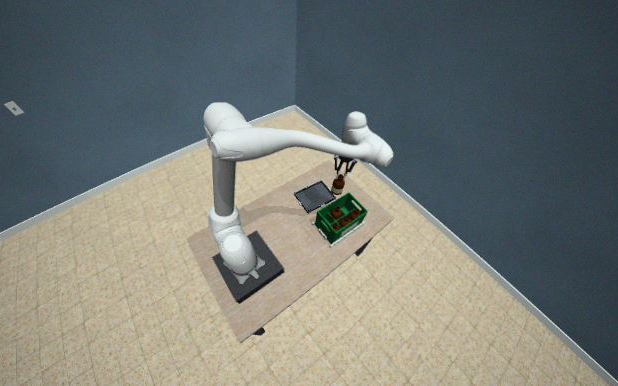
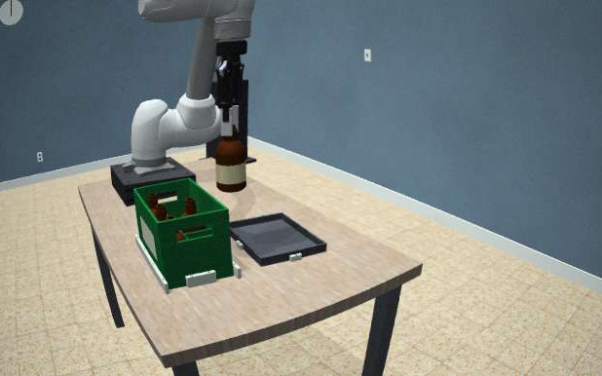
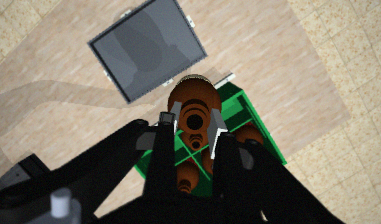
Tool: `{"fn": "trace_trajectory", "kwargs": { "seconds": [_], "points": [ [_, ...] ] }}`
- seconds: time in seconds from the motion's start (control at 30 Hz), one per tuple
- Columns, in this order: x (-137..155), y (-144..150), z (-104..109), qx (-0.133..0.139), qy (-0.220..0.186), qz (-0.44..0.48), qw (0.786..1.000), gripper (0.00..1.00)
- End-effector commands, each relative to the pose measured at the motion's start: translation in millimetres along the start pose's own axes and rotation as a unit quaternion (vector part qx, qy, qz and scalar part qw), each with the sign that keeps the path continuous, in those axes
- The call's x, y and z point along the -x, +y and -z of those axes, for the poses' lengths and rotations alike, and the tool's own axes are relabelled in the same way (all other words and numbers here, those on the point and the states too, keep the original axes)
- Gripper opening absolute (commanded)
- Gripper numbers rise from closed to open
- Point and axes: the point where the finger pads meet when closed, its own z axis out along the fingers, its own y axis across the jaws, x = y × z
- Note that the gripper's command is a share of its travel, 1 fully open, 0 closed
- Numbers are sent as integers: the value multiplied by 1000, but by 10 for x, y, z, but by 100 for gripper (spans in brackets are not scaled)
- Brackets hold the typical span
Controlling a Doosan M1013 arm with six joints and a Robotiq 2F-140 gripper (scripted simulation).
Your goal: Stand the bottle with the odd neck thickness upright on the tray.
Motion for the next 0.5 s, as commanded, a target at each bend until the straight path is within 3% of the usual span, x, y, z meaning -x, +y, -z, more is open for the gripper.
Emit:
{"fn": "trace_trajectory", "kwargs": {
  "seconds": [0.0,0.47],
  "points": [
    [-16,-73,-17,1,-2,-2,1000,0],
    [-166,-384,-19,1,-2,-2,1000,0]
  ]
}}
